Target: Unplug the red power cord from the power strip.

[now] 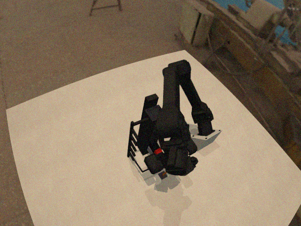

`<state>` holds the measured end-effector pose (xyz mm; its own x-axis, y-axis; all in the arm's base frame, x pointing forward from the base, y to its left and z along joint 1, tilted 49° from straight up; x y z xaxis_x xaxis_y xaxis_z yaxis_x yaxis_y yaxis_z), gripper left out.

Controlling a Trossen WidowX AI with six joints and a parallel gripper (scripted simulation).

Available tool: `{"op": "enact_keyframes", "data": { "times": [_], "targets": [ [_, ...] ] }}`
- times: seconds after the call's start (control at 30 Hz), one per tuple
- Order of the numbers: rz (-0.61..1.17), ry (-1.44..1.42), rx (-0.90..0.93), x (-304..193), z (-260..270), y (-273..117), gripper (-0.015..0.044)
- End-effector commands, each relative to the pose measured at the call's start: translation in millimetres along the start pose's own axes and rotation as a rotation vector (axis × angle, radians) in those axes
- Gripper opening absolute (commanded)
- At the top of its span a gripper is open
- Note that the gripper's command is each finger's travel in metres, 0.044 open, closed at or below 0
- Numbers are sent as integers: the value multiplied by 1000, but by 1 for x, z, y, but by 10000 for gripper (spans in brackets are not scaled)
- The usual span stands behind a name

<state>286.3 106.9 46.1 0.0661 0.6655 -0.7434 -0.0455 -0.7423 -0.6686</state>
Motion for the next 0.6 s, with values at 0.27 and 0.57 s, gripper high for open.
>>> {"op": "enact_keyframes", "data": {
  "times": [0.27, 0.57],
  "targets": [
    [0, 0, 0, 0, 0, 0, 160],
    [3, -16, -10, 1, 0, -8, 160]
  ]
}}
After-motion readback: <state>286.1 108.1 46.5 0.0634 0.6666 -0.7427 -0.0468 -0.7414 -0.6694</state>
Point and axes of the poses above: the point midway between the two fingers, 35 mm back from their tips, its own y axis out along the fingers, its own z axis across the jaws, x = y × z, the point moved 4 cm from there along -y, back along the fingers
